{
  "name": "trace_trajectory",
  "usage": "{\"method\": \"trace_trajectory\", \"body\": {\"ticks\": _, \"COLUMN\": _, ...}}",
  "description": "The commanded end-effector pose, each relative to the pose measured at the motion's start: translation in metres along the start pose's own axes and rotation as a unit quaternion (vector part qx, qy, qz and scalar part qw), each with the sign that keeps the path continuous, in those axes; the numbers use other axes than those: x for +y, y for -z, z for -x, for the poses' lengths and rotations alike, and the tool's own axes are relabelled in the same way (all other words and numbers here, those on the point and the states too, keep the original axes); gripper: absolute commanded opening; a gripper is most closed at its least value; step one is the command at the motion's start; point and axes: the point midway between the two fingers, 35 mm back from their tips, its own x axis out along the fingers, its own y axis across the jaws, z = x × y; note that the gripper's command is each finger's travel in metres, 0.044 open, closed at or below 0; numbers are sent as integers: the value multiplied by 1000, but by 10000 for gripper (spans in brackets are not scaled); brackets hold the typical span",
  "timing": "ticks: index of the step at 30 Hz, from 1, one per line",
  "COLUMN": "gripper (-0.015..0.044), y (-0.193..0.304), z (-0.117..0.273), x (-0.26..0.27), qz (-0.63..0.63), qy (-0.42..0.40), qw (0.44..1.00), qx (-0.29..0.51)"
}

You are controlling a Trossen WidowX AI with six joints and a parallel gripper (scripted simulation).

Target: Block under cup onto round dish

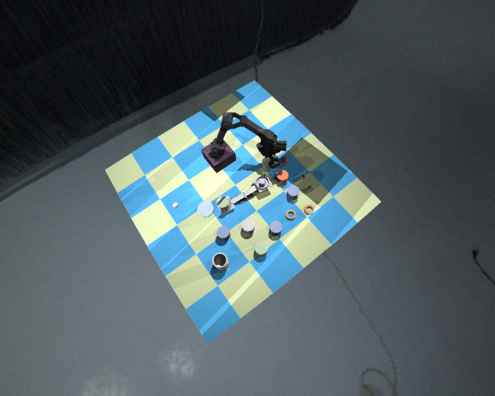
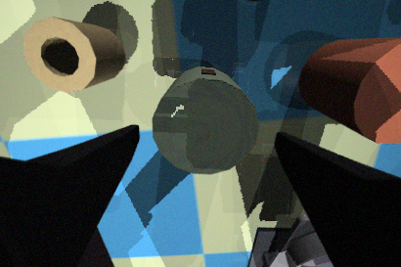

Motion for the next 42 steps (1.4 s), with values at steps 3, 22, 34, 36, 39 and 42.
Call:
{"method": "trace_trajectory", "body": {"ticks": 3, "gripper": 414, "y": 0, "z": 11, "x": 0, "qz": -2, "qy": 0, "qw": 1000, "qx": -3}}
{"method": "trace_trajectory", "body": {"ticks": 22, "gripper": 260, "y": 70, "z": 54, "x": -106, "qz": -251, "qy": 12, "qw": 967, "qx": -31}}
{"method": "trace_trajectory", "body": {"ticks": 34, "gripper": 260, "y": 106, "z": 55, "x": -117, "qz": -304, "qy": 5, "qw": 953, "qx": 0}}
{"method": "trace_trajectory", "body": {"ticks": 36, "gripper": 260, "y": 106, "z": 50, "x": -117, "qz": -304, "qy": 5, "qw": 953, "qx": 0}}
{"method": "trace_trajectory", "body": {"ticks": 39, "gripper": 260, "y": 106, "z": 50, "x": -117, "qz": -304, "qy": 5, "qw": 953, "qx": 0}}
{"method": "trace_trajectory", "body": {"ticks": 42, "gripper": 260, "y": 106, "z": 46, "x": -117, "qz": -304, "qy": 5, "qw": 953, "qx": 0}}
